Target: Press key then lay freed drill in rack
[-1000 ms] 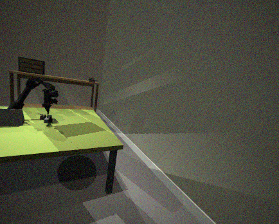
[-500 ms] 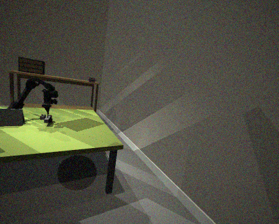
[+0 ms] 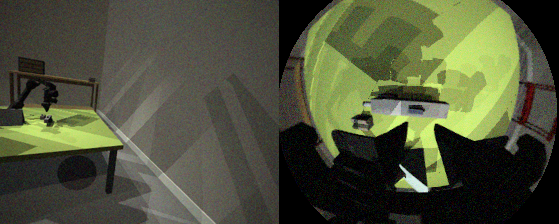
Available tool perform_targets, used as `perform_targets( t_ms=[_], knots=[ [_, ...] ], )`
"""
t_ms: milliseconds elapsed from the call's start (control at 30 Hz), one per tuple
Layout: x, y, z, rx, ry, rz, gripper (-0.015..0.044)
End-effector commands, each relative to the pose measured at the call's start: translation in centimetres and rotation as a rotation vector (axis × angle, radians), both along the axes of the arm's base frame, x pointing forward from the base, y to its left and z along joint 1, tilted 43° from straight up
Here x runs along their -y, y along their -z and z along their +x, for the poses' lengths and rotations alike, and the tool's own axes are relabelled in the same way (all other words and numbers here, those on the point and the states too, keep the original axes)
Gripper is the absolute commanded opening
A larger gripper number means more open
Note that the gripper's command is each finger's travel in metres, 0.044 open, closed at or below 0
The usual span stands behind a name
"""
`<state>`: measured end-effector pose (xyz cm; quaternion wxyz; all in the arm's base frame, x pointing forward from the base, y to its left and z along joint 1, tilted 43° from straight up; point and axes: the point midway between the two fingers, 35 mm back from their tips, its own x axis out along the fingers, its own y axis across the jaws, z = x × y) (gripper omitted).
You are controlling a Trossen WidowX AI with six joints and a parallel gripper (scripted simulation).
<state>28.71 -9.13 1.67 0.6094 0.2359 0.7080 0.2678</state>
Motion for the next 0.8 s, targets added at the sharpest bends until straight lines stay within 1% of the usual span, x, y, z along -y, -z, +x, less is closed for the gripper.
perform_targets(
  t_ms=[0, 100, 133, 200, 333, 567, 633, 767],
  knots=[
    [2.6, -2.5, 0.8, 0.011, 0.001, -0.009, 0.0289],
    [2.7, -2.7, 0.8, 0.011, 0.001, -0.009, 0.0368],
    [1.8, -2.1, 0.9, 0.037, -0.006, -0.012, 0.0394],
    [-0.4, -2.5, 1.4, 0.156, -0.141, 0.005, 0.0440],
    [-7.4, -3.8, 1.8, 0.531, -0.574, 0.077, 0.0440],
    [-15.3, -5.1, 0.0, 0.974, -1.077, 0.201, 0.0440],
    [-16.5, -5.2, -0.5, 1.045, -1.153, 0.225, 0.0440],
    [-16.5, -5.3, -0.5, 1.048, -1.157, 0.226, 0.0440]
  ],
)
